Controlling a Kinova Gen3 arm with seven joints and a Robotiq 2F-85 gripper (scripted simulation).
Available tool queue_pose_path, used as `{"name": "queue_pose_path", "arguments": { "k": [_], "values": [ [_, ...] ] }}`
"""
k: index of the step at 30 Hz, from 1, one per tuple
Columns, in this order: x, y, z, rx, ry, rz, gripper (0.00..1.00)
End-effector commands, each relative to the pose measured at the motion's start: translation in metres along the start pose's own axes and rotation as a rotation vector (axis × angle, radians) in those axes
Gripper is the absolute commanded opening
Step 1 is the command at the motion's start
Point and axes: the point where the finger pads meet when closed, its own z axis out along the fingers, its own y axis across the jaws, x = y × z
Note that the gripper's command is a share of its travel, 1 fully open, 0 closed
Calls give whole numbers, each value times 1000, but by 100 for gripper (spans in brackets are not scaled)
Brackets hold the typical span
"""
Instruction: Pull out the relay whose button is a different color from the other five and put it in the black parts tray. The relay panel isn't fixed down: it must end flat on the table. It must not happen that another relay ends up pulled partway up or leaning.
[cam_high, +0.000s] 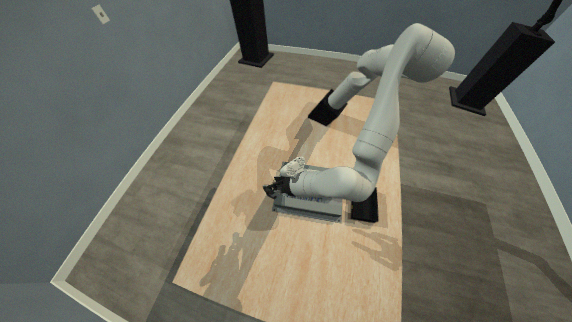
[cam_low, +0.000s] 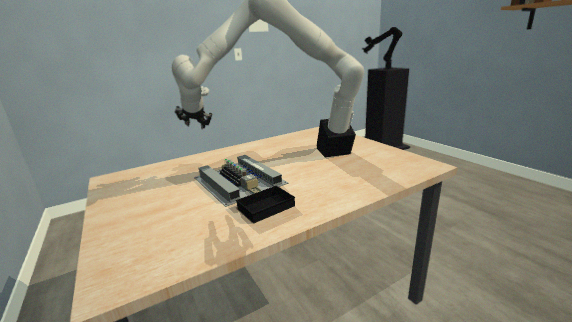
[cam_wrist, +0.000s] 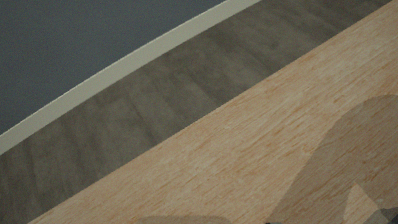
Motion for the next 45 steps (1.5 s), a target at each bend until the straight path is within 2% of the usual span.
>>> {"name": "queue_pose_path", "arguments": {
  "k": [1, 16, 45],
  "values": [
    [1, 4, -6, -3, -11, 40, 61],
    [0, 37, -38, -57, -64, 260, 61],
    [-1, 90, -83, -159, -127, 592, 61]
  ]
}}
